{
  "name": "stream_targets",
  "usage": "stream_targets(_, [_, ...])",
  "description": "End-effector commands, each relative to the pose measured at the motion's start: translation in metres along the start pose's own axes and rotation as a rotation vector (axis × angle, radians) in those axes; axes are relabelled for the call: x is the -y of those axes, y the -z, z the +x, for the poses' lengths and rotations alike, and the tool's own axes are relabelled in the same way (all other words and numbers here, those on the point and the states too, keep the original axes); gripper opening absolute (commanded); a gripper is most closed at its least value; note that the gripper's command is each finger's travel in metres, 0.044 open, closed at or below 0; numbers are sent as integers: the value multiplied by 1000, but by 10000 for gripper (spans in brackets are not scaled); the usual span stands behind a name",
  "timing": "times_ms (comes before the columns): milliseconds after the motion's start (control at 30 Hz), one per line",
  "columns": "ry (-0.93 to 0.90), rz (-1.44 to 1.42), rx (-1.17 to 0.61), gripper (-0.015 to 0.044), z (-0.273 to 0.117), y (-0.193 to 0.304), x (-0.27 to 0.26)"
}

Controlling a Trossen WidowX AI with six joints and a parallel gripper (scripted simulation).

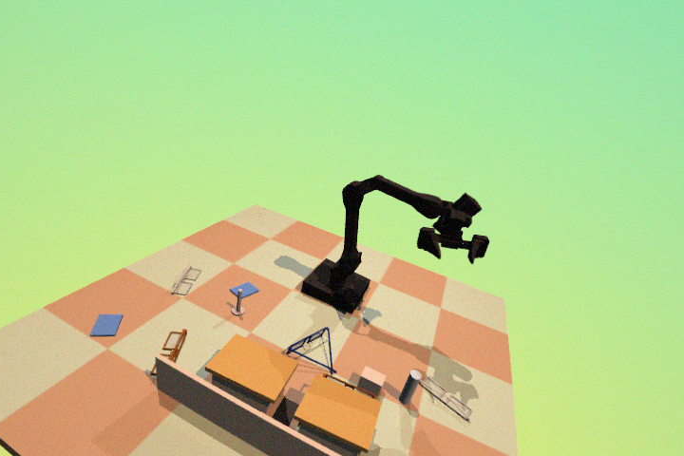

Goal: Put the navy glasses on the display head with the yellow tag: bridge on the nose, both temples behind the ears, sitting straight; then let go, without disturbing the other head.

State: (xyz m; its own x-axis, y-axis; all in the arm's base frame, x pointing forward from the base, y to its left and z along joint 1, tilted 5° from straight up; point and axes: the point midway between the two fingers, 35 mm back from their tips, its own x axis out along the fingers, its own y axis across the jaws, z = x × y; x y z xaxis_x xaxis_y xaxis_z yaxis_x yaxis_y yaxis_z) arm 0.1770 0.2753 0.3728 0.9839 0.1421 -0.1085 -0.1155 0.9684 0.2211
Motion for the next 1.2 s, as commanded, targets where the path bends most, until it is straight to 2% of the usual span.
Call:
stream_targets(0, [0,0,0,426,0,0,0])
stream_targets(233, [0,0,0,440,0,0,0])
stream_targets(333, [4,-64,-26,361,13,6,7])
stream_targets(533, [116,-208,-238,204,85,58,56])
stream_targets(700, [228,-242,-475,200,125,103,119])
stream_targets(833, [321,-201,-685,200,140,137,177])
stream_targets(1000, [427,-66,-939,200,133,174,246])
stream_targets(1167, [513,157,-1165,200,107,203,300])
